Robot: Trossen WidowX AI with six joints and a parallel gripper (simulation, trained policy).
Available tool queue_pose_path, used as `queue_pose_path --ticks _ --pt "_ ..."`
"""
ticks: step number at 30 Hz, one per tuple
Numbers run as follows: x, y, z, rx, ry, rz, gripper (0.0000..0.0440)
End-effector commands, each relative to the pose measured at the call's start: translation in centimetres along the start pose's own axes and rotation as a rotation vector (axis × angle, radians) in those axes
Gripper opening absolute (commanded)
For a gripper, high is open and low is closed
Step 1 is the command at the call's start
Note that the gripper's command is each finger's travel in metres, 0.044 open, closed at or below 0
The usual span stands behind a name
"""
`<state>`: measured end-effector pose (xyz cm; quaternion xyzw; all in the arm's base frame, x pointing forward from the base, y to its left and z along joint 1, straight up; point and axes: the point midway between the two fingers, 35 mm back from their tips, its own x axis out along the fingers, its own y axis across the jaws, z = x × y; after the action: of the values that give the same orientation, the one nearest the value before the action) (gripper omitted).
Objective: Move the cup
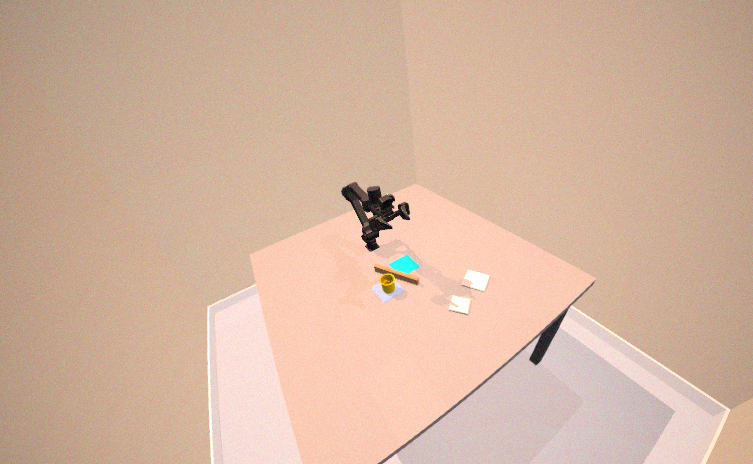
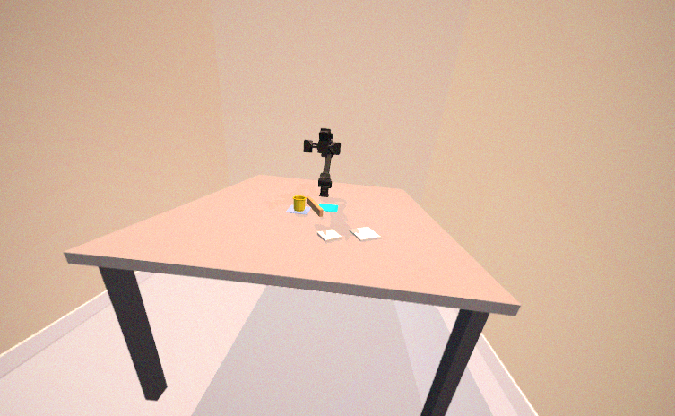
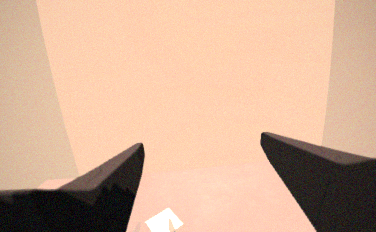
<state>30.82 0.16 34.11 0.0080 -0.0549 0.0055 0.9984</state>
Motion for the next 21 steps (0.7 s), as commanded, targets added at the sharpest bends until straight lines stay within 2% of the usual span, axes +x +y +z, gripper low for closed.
queue_pose_path --ticks 1,13,16,21 --pt "0.1 0.0 -0.1 0.004 0.006 -0.004 0.0374" --pt "1.0 0.4 -1.8 0.065 0.139 -0.02 0.0066" --pt "1.3 0.8 -2.3 0.084 0.182 -0.011 0.0075" --pt "1.9 1.6 -3.0 0.118 0.249 0.005 0.0121"
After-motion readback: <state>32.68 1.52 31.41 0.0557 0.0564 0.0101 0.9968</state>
